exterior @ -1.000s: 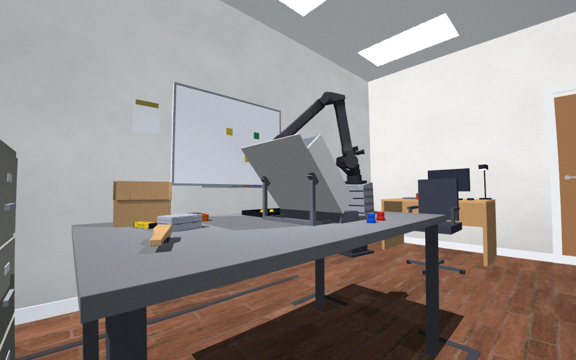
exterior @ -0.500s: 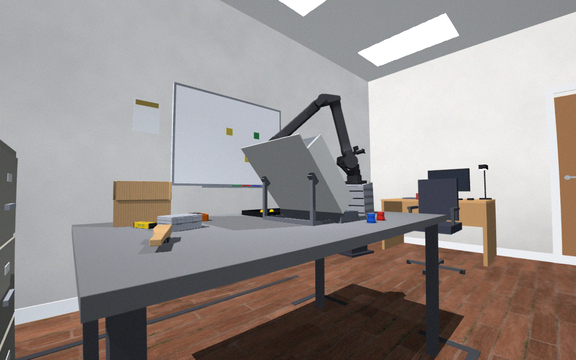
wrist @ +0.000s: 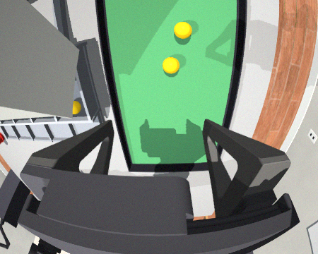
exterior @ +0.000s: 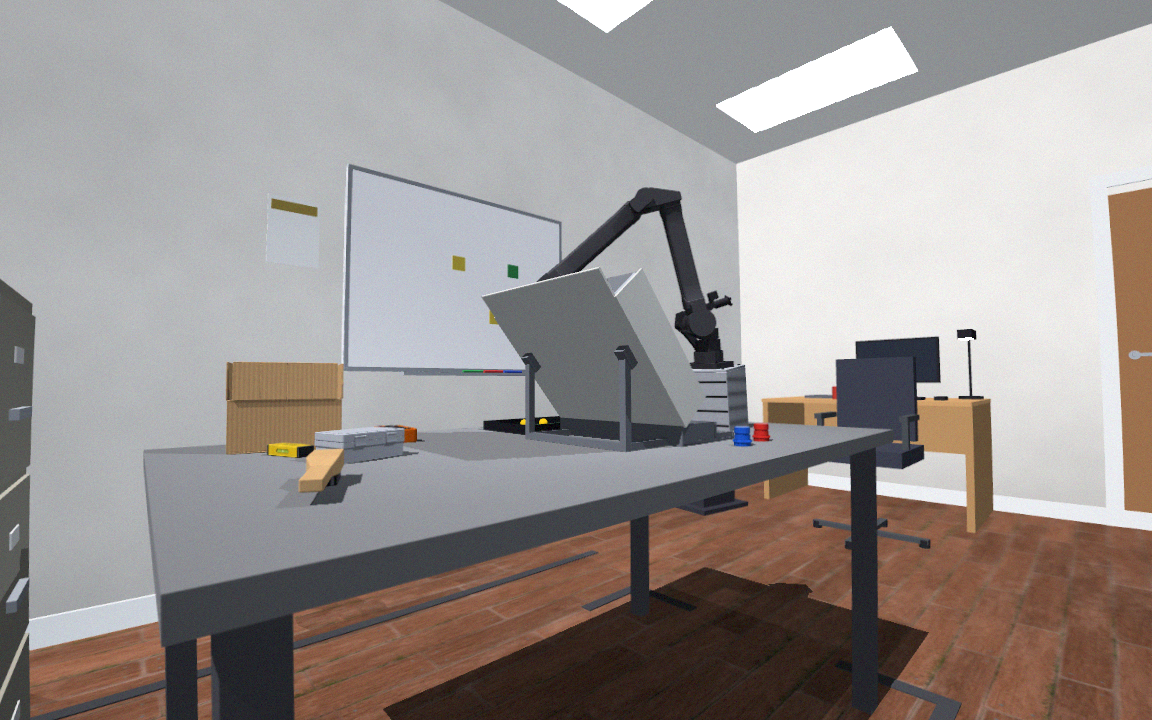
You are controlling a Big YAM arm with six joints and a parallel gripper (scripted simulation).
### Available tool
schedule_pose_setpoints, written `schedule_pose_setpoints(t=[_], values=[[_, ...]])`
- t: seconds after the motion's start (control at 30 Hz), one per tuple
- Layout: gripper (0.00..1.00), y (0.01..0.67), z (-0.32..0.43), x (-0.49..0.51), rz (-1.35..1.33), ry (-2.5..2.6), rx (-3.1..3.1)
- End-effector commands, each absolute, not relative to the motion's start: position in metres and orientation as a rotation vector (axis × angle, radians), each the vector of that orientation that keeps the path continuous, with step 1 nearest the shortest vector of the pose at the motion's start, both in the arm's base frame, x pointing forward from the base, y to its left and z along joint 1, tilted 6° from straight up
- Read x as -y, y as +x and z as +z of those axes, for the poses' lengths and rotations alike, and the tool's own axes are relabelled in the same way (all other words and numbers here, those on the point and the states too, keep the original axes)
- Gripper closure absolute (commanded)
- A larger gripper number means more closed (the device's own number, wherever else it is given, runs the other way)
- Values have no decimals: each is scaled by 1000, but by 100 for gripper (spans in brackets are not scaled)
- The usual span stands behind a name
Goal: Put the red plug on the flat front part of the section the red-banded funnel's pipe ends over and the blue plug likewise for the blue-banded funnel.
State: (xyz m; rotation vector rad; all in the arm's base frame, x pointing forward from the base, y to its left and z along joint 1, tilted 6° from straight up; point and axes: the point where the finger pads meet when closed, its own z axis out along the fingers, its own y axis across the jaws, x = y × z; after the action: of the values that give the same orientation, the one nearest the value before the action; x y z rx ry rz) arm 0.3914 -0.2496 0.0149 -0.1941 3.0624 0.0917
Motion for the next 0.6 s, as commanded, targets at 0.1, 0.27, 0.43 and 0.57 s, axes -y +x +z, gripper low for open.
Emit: schedule_pose_setpoints(t=[0.1, 0.27, 0.43, 0.57], values=[[20, 407, 24, 266, 41, -228, -3017], [20, 407, 24, 266, 30, -248, -3007], [20, 407, 24, 266, 35, -244, -3011], [20, 407, 24, 266, 42, -239, -3017]])
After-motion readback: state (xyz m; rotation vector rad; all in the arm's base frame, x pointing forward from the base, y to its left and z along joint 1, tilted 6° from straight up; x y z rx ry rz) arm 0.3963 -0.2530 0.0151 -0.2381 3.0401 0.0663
